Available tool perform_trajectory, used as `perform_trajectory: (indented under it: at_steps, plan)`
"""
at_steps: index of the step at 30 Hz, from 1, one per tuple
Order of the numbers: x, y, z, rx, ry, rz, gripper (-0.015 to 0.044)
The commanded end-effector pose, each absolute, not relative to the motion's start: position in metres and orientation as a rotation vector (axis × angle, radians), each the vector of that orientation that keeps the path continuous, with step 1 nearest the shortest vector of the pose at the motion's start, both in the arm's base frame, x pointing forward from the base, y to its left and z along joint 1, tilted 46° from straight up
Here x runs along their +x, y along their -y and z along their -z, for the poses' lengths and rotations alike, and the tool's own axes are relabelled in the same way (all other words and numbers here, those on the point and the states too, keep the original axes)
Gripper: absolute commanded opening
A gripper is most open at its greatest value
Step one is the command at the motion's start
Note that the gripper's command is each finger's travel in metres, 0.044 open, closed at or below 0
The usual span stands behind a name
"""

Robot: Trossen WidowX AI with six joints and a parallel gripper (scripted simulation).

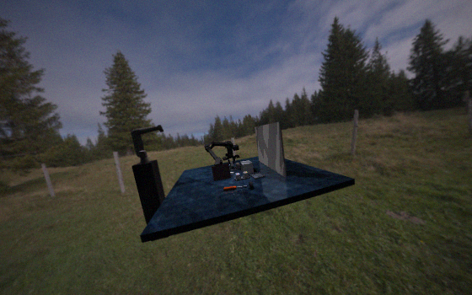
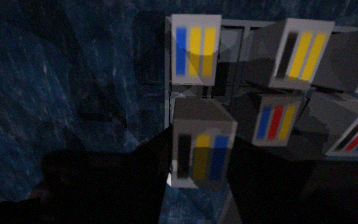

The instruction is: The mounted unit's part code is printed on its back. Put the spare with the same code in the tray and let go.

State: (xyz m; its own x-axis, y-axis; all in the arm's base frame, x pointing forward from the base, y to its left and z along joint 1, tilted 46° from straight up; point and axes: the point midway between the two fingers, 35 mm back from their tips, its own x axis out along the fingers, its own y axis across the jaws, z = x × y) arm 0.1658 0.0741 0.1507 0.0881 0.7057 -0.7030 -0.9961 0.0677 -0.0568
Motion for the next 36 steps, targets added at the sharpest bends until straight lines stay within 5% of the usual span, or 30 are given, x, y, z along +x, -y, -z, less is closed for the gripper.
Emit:
perform_trajectory:
  at_steps: [1, 19, 36]
  plan:
    - [0.165, -0.062, -0.163, -0.625, -0.582, -1.396, 0.0000]
    - [0.165, -0.045, -0.176, -0.611, -0.588, -1.388, 0.0000]
    - [0.215, 0.013, -0.160, -0.602, -0.674, -1.302, 0.0000]
